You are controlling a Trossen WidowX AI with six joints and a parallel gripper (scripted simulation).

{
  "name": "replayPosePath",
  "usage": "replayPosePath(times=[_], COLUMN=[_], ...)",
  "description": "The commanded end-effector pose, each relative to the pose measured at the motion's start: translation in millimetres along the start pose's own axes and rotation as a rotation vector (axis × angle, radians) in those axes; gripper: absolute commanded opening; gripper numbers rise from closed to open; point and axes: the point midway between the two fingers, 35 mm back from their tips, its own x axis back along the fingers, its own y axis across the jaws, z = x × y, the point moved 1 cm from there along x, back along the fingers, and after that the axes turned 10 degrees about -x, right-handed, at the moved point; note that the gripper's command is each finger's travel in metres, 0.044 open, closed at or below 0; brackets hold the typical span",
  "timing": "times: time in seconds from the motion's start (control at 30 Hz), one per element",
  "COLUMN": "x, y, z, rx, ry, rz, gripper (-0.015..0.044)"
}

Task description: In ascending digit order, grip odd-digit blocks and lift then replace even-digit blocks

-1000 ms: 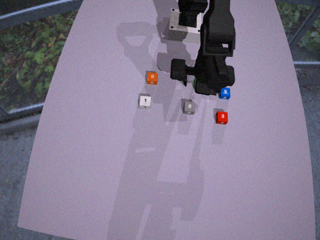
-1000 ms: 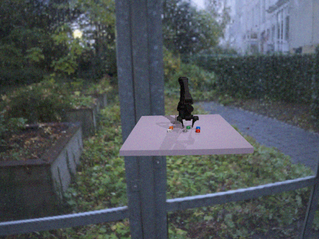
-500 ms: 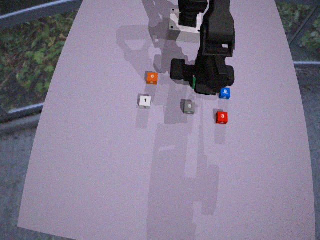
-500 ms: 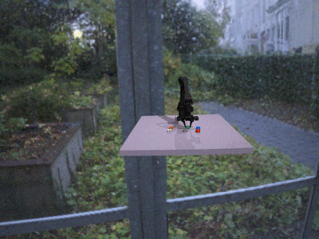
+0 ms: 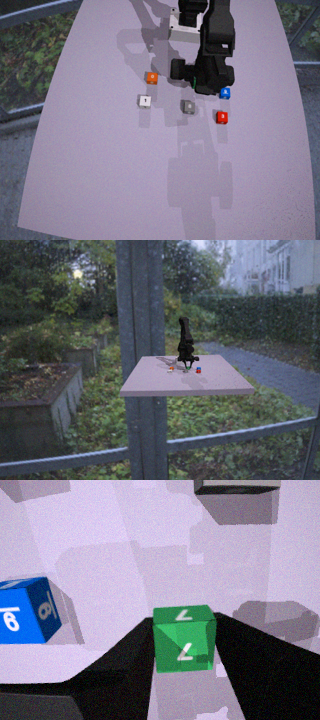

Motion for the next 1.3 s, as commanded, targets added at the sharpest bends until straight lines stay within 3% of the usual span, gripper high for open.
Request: replayPosePath(times=[0.0, 0.1, 0.47, 0.8, 0.87, 1.03, 1.13, 1.27], x=[-0.6, -0.6, -0.6, 35.8, 46.0, 114.3, 117.0, 117.0], y=[-0.2, -0.2, -0.2, -0.1, 0.4, 0.3, 0.1, 0.1], z=[0.4, 0.4, 0.4, 0.1, -1.4, -0.6, -0.2, -0.2], rx=[-0.001, -0.001, -0.001, -0.001, -0.001, -0.001, -0.001, -0.001], ry=[0.001, 0.001, 0.001, 0.001, 0.0, 0.0, 0.0, 0.0], rz=[0.002, 0.002, 0.002, 0.002, 0.002, 0.002, 0.002, 0.002], gripper=[0.012, 0.012, 0.04, 0.04, 0.0348, 0.0216, 0.0138, 0.012])
